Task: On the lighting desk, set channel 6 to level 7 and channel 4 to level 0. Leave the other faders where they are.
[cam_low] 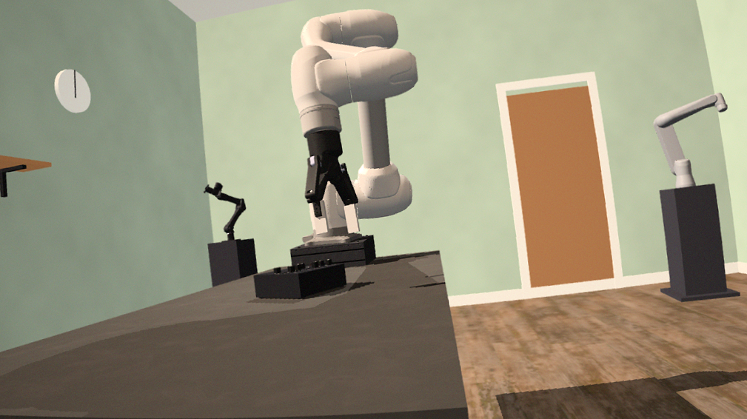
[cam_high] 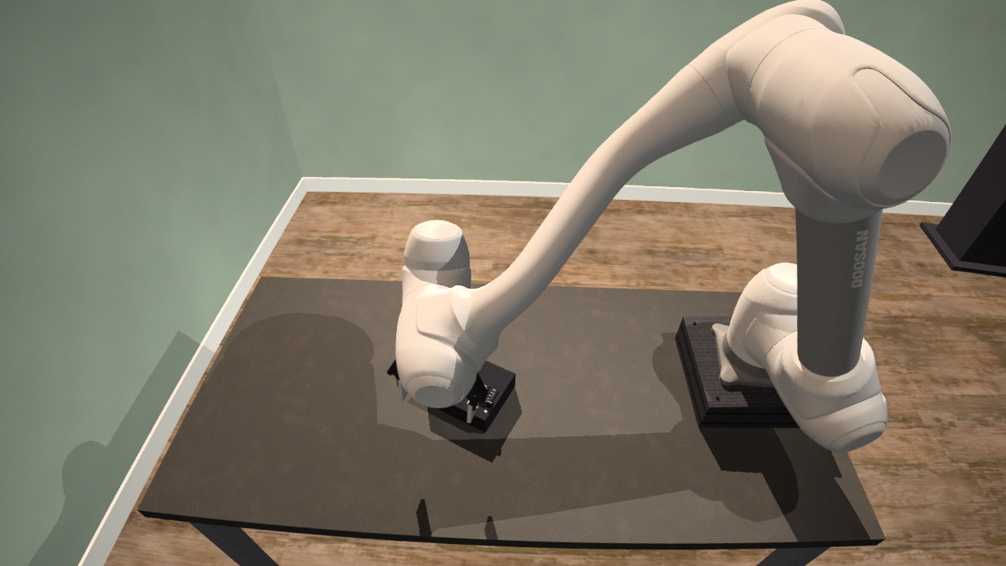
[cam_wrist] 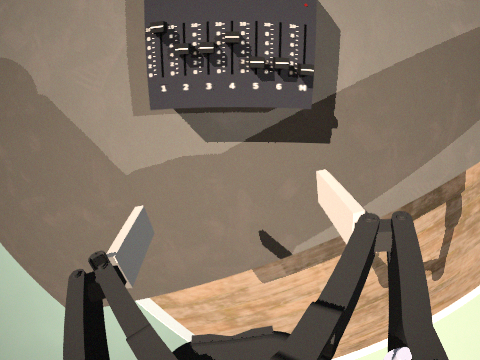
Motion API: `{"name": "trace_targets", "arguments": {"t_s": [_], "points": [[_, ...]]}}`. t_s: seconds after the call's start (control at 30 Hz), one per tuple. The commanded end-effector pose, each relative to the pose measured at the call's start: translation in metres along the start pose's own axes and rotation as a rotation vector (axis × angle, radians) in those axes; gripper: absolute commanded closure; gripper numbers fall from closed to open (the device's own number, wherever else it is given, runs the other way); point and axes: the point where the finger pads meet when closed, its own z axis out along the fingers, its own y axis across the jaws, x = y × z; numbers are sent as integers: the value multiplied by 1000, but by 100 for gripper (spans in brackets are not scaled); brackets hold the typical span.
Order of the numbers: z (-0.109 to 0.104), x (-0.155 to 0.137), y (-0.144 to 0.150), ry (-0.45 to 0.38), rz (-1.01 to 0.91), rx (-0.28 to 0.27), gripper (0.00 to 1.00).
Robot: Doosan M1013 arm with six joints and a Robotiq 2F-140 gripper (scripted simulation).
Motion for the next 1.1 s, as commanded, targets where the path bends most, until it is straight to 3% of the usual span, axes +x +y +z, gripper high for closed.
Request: {"name": "trace_targets", "arguments": {"t_s": [0.0, 0.7, 0.8, 0.87, 0.93, 1.07], "points": [[0, 0, 0, 0, 0, 0, 0], [-1, 1, 0, 1, -3, 0, 0], [-27, 49, 6, 35, -105, -21, 0], [-27, 49, 6, 35, -105, -21, 0], [-53, 97, 17, 67, -207, -48, 0], [-66, 121, 23, 81, -257, -64, 0]]}}
